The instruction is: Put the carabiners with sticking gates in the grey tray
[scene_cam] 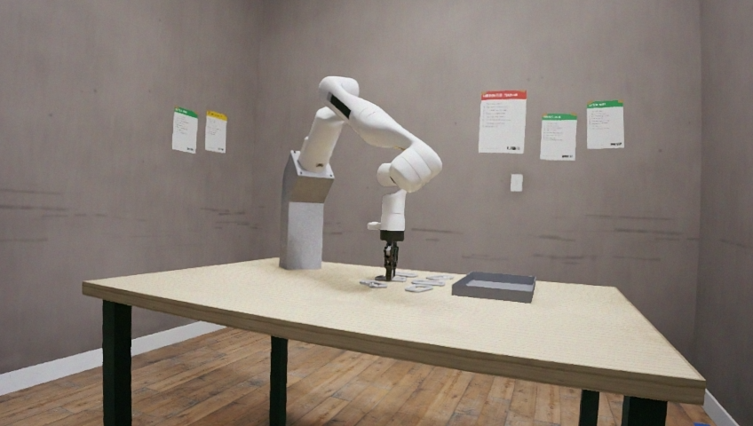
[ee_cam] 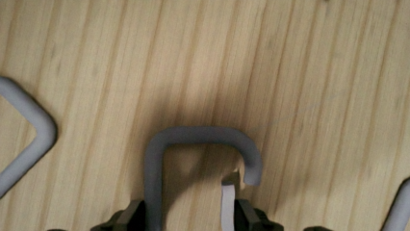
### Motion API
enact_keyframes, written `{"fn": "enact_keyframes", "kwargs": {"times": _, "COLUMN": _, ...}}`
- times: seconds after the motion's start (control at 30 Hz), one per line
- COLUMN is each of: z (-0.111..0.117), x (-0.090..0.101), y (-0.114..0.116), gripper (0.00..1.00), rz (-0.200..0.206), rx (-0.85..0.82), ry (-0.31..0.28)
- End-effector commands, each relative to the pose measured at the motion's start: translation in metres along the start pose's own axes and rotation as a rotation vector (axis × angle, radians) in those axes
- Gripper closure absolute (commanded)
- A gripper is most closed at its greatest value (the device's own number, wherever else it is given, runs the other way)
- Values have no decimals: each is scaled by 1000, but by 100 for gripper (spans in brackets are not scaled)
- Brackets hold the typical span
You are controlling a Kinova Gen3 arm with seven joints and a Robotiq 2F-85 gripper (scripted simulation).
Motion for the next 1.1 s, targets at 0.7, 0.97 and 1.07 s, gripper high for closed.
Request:
{"fn": "enact_keyframes", "kwargs": {"times": 0.7, "z": 0, "x": 0, "y": 0, "gripper": 43, "rz": 0, "rx": 0, "ry": -1}}
{"fn": "enact_keyframes", "kwargs": {"times": 0.97, "z": 0, "x": 0, "y": 0, "gripper": 45, "rz": 0, "rx": 0, "ry": -1}}
{"fn": "enact_keyframes", "kwargs": {"times": 1.07, "z": 0, "x": 0, "y": 0, "gripper": 45, "rz": 0, "rx": 0, "ry": -1}}
Point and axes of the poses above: the point where the finger pads meet when closed, its own x axis back along the fingers, its own y axis across the jaws, z = x × y, the point moved 1 cm from there along x, back along the fingers, and after that the axes turned 12 degrees about x, right-handed, at the moved point
